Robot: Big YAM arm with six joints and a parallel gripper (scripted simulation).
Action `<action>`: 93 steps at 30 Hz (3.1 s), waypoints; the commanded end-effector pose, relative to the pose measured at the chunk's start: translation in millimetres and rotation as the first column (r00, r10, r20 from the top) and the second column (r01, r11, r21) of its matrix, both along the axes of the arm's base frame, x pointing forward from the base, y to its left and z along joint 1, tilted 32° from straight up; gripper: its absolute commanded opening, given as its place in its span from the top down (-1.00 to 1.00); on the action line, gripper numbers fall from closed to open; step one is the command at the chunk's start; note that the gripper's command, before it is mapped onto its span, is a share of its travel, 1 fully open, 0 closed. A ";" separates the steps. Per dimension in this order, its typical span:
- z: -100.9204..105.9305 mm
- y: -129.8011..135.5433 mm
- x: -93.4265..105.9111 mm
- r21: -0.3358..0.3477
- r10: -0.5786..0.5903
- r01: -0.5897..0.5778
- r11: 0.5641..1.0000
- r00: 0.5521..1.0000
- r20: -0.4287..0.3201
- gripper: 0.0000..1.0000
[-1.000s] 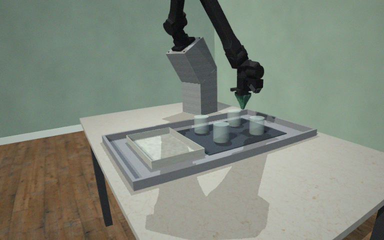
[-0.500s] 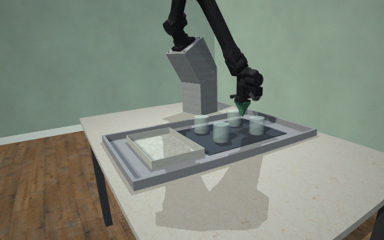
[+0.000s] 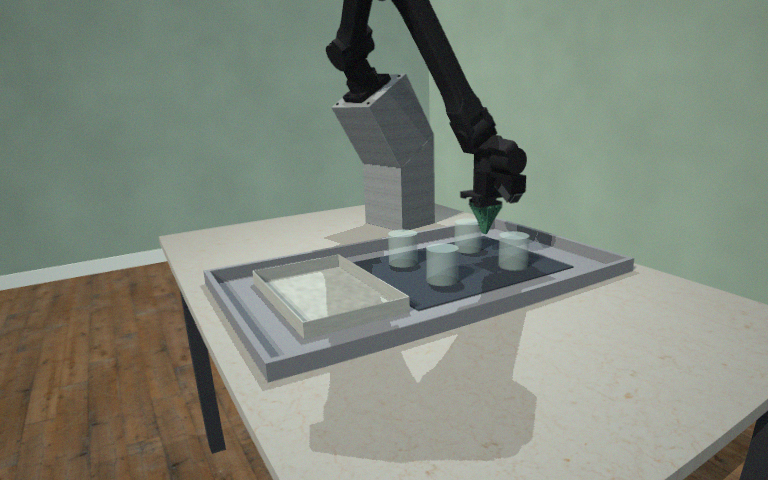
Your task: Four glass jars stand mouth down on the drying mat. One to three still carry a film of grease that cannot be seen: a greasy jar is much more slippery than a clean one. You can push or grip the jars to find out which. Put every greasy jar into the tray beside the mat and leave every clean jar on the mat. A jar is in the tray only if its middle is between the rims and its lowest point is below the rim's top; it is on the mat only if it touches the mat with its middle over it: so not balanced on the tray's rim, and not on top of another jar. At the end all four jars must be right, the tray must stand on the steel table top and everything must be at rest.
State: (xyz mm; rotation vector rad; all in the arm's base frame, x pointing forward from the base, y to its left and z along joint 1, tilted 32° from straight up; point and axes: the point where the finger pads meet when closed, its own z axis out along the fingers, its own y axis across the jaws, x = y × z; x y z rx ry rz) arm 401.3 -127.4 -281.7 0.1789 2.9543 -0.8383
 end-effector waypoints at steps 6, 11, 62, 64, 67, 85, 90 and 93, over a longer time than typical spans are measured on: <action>1.8 -7.1 8.5 0.000 -0.002 0.002 1.000 1.000 0.023 1.00; 1.7 -7.1 8.1 0.000 -0.002 0.002 1.000 1.000 0.023 1.00; 1.0 -6.5 2.2 0.000 -0.002 0.002 1.000 1.000 0.023 1.00; 1.0 -6.5 1.9 0.000 -0.002 0.002 1.000 1.000 0.023 1.00; 0.9 -6.5 1.5 0.000 -0.002 0.002 1.000 1.000 0.023 1.00; 0.7 -6.3 -0.6 0.000 -0.002 0.002 1.000 1.000 0.023 1.00; 0.6 -6.2 -1.2 0.000 -0.002 0.002 1.000 1.000 0.023 1.00; 0.6 -6.2 -1.5 0.000 -0.002 0.002 1.000 1.000 0.023 1.00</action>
